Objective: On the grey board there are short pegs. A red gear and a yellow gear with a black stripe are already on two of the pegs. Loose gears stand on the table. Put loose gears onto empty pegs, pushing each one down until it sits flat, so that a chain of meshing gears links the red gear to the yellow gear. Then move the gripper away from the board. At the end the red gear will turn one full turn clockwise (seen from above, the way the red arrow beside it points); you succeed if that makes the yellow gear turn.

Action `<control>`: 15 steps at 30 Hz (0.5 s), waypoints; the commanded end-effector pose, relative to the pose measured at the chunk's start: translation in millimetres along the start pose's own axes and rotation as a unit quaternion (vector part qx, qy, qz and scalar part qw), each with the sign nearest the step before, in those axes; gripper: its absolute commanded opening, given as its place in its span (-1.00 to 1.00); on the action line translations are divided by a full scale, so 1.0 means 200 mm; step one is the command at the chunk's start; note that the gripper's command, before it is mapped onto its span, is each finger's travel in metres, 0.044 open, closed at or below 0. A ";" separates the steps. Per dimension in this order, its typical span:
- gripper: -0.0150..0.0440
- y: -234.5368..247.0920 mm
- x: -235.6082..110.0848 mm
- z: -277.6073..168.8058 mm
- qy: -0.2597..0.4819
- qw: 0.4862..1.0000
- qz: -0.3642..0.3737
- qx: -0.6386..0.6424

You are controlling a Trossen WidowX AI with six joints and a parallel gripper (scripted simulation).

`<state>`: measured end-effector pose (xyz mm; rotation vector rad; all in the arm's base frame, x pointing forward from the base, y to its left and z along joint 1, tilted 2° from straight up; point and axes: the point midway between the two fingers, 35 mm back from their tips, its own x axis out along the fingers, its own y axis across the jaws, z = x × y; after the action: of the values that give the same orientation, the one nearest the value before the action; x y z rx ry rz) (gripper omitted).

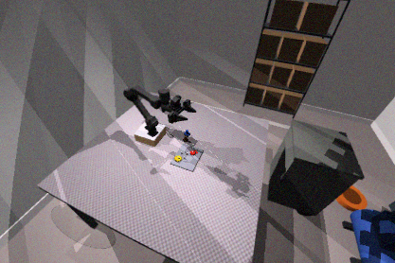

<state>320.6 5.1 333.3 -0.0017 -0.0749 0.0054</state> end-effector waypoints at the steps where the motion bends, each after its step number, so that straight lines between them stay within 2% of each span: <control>1: 0.95 0.01 0.00 -0.01 0.004 1.000 0.003 0.000; 2: 1.00 0.03 0.02 -0.04 0.017 1.000 0.010 0.000; 9: 1.00 0.42 0.06 -0.46 0.194 0.974 0.117 -0.025; 15: 1.00 0.73 -0.07 -0.83 0.359 0.907 0.205 -0.081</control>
<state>331.6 126.3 199.2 -0.1187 0.5172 0.3463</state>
